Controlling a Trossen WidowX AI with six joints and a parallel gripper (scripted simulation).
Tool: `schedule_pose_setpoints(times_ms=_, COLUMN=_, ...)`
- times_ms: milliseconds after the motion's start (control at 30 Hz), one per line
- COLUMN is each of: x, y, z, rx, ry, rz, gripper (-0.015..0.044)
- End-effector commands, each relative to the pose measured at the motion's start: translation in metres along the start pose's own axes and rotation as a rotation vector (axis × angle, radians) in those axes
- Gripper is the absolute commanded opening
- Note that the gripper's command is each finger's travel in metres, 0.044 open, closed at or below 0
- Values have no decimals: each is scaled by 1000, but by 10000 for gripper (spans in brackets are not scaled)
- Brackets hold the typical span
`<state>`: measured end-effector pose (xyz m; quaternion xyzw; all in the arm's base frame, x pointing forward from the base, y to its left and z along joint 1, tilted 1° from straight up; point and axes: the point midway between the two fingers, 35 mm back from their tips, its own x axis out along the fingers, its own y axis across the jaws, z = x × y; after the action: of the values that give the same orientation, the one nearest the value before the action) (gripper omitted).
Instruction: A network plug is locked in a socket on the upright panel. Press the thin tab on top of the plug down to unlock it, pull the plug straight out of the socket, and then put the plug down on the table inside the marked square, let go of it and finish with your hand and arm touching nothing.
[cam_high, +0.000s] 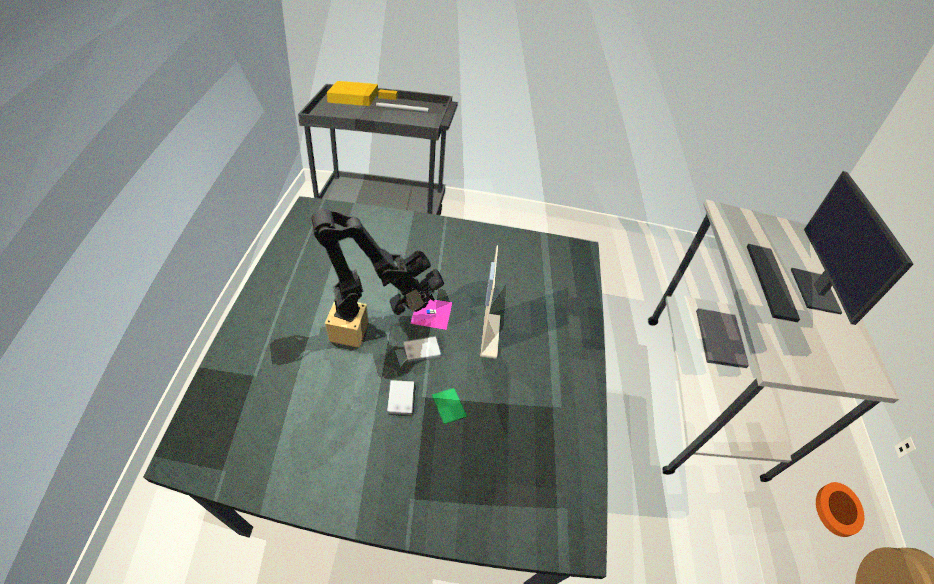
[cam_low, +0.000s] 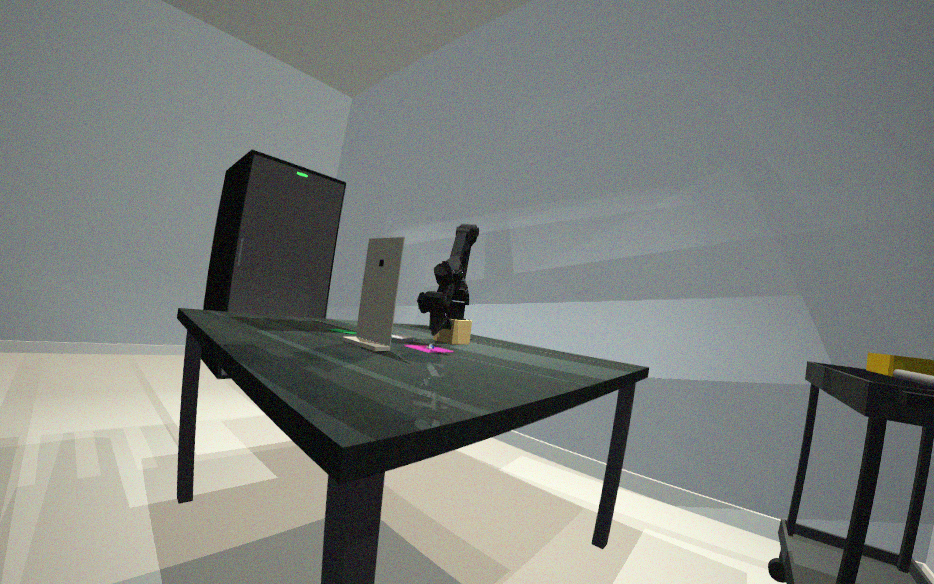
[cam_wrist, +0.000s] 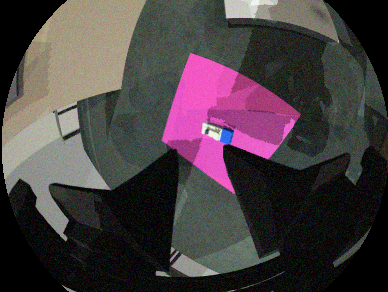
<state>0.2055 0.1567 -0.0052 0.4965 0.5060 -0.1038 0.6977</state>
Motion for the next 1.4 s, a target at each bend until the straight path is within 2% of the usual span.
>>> schedule_pose_setpoints(times_ms=0, x=-5, y=8, z=0, rx=-4, ry=2, rz=16, gripper=156)
schedule_pose_setpoints(times_ms=1367, x=-42, y=31, z=0, rx=-4, ry=2, rz=17, gripper=156)
